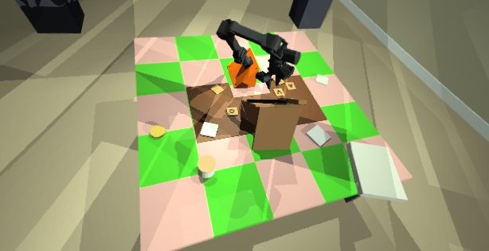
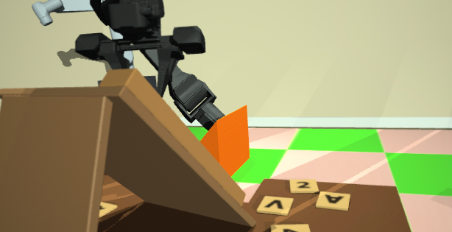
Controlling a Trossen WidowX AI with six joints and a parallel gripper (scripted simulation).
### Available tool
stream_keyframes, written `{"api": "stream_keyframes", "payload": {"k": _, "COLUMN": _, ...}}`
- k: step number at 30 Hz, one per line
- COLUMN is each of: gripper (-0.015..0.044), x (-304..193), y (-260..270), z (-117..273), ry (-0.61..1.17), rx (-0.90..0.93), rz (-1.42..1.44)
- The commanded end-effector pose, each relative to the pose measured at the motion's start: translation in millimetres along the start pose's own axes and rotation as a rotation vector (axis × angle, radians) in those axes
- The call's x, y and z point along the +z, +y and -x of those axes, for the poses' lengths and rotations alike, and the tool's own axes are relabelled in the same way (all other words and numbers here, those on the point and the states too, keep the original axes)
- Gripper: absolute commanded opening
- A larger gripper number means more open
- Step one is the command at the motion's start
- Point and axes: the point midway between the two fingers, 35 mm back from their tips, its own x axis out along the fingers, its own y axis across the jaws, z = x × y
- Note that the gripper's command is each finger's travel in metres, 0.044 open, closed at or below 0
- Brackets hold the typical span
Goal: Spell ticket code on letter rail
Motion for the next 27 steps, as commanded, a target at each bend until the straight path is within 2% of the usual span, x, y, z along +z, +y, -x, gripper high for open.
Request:
{"api": "stream_keyframes", "payload": {"k": 1, "gripper": 0.0341, "x": -22, "y": -6, "z": 56, "ry": -0.21, "rx": 0.023, "rz": 0.593}}
{"api": "stream_keyframes", "payload": {"k": 5, "gripper": 0.044, "x": -36, "y": -8, "z": 79, "ry": -0.322, "rx": -0.01, "rz": 0.887}}
{"api": "stream_keyframes", "payload": {"k": 11, "gripper": 0.044, "x": -51, "y": -11, "z": 100, "ry": -0.435, "rx": -0.075, "rz": 1.179}}
{"api": "stream_keyframes", "payload": {"k": 27, "gripper": 0.044, "x": -51, "y": -11, "z": 101, "ry": -0.44, "rx": -0.078, "rz": 1.193}}
